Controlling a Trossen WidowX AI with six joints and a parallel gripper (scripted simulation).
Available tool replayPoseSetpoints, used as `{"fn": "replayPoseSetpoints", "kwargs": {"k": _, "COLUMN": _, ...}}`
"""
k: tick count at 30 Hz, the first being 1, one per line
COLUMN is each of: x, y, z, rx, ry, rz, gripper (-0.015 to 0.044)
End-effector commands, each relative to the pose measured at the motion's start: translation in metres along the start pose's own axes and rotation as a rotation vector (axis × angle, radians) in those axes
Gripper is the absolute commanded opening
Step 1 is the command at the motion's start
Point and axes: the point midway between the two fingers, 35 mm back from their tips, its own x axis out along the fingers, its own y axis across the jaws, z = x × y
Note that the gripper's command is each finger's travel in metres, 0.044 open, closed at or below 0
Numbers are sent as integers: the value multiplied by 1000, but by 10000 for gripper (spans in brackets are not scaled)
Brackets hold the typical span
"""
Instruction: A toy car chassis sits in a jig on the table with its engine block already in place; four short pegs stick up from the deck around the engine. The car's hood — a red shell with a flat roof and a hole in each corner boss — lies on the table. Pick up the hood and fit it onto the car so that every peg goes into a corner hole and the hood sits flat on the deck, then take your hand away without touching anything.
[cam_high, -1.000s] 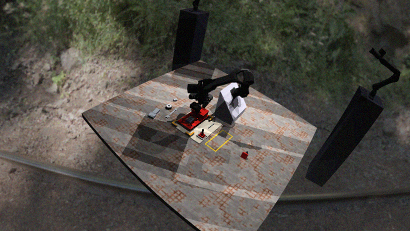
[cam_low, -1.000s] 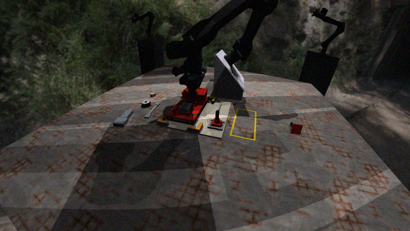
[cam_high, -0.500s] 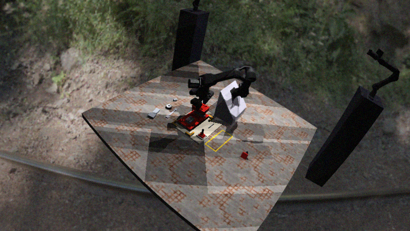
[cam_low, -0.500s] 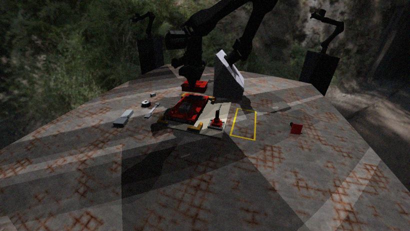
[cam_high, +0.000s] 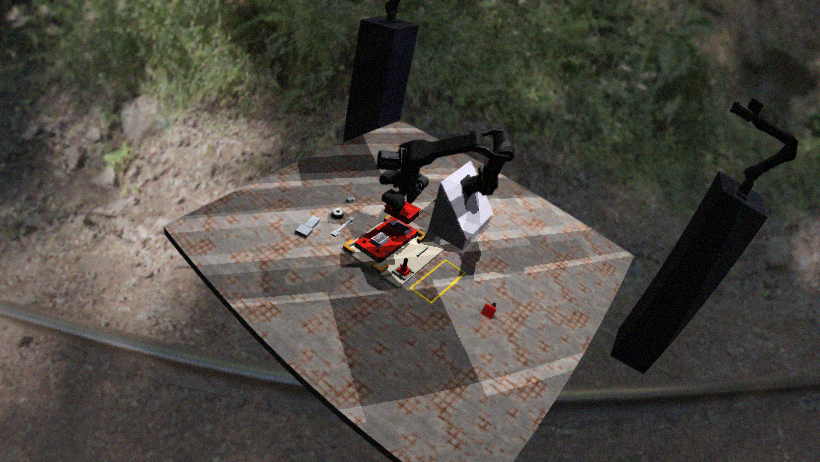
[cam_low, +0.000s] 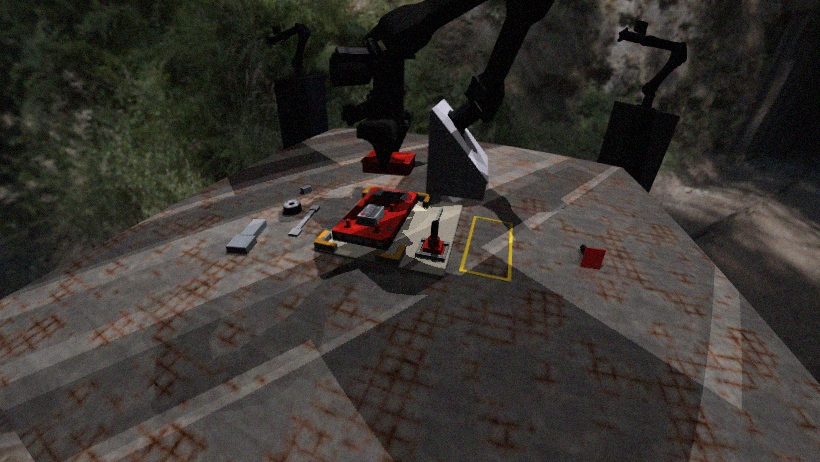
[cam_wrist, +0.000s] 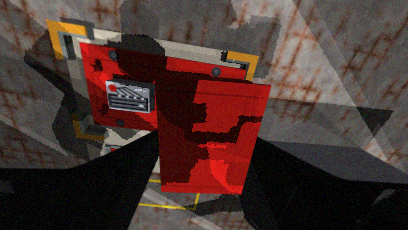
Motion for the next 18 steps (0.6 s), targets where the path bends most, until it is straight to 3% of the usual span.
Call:
{"fn": "replayPoseSetpoints", "kwargs": {"k": 1, "x": 0, "y": 1, "z": 0, "rx": -15, "ry": 1, "rz": -1, "gripper": 0}}
{"fn": "replayPoseSetpoints", "kwargs": {"k": 18, "x": -3, "y": 27, "z": 5, "rx": -430, "ry": -3, "rz": 2, "gripper": 0}}
